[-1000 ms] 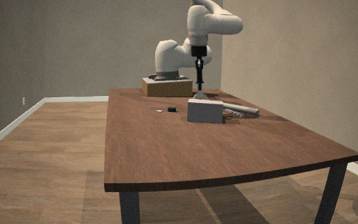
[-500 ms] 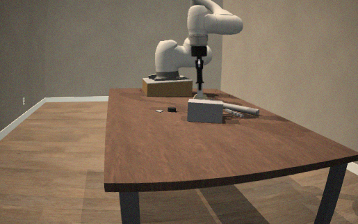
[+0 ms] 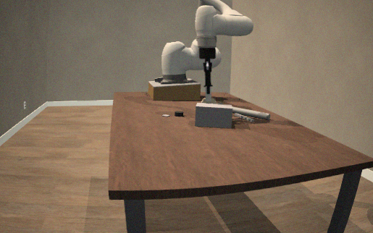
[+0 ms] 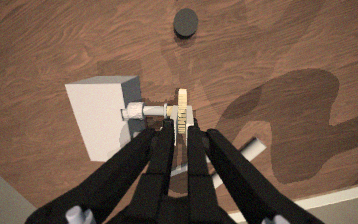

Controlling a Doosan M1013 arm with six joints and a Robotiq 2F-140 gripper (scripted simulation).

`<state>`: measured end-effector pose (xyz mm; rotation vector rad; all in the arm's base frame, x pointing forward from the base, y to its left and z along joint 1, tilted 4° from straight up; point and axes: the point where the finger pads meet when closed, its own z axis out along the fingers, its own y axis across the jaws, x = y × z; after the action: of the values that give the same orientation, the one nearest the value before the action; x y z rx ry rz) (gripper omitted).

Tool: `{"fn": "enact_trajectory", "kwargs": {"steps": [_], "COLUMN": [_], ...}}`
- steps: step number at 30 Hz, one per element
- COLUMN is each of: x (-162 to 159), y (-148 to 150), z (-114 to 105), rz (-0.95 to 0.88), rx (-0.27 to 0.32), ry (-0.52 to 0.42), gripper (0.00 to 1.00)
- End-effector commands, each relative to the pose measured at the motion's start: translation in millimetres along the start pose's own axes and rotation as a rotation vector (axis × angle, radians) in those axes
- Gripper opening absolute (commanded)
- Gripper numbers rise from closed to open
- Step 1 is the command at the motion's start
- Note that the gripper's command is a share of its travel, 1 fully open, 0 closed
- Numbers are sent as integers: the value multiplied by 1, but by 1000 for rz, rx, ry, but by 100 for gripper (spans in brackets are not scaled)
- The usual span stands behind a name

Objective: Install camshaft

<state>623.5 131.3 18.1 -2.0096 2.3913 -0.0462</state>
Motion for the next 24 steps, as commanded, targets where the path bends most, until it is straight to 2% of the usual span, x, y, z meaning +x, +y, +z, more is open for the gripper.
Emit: {"fn": "enact_trajectory", "kwargs": {"steps": [1,24], "x": [0,0], "y": [-2,-18], "z": [0,0], "rz": [8,8], "rx": [-3,-3], "ry": [-6,-6], "gripper": [5,5]}}
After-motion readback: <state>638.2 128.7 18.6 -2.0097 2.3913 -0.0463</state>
